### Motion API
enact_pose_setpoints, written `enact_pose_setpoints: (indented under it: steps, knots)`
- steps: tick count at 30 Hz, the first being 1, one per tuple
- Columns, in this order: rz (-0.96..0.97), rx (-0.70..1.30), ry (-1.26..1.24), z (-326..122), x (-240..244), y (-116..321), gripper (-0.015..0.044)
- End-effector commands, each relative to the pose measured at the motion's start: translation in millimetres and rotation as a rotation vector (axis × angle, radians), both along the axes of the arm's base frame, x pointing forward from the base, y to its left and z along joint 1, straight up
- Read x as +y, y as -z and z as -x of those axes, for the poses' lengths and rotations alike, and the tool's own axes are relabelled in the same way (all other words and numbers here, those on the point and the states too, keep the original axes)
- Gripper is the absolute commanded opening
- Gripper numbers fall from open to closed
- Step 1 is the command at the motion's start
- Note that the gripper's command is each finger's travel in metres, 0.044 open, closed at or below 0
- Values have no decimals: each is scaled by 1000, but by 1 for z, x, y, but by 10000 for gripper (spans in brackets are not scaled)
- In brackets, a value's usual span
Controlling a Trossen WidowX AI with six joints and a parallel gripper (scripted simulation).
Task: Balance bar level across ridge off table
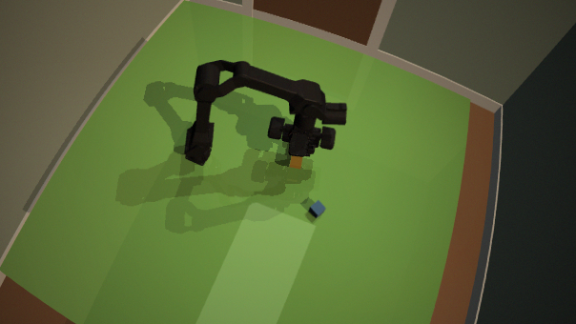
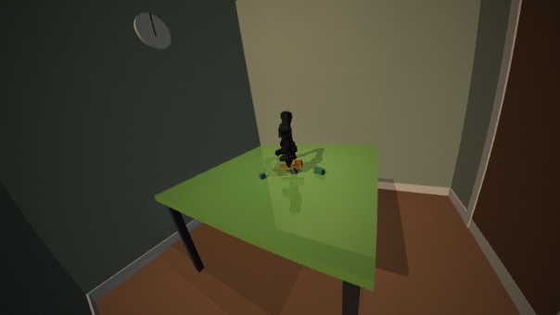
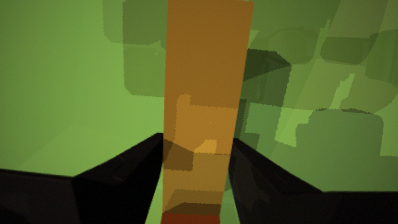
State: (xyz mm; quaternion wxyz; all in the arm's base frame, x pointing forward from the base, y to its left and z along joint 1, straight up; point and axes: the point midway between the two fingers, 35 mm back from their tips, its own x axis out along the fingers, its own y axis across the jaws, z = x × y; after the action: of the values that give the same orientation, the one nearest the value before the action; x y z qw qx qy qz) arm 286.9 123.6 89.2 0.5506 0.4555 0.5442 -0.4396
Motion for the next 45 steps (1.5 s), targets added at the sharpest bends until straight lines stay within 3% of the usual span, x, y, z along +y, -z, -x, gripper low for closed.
enact_pose_setpoints:
  steps: [1, 40, 45]
  knots:
    - [0, 0, 0, 0, 0, 0, 168]
    - [0, 0, 0, 0, 0, 0, 185]
    - [0, 0, 0, 0, 0, 0, 316]
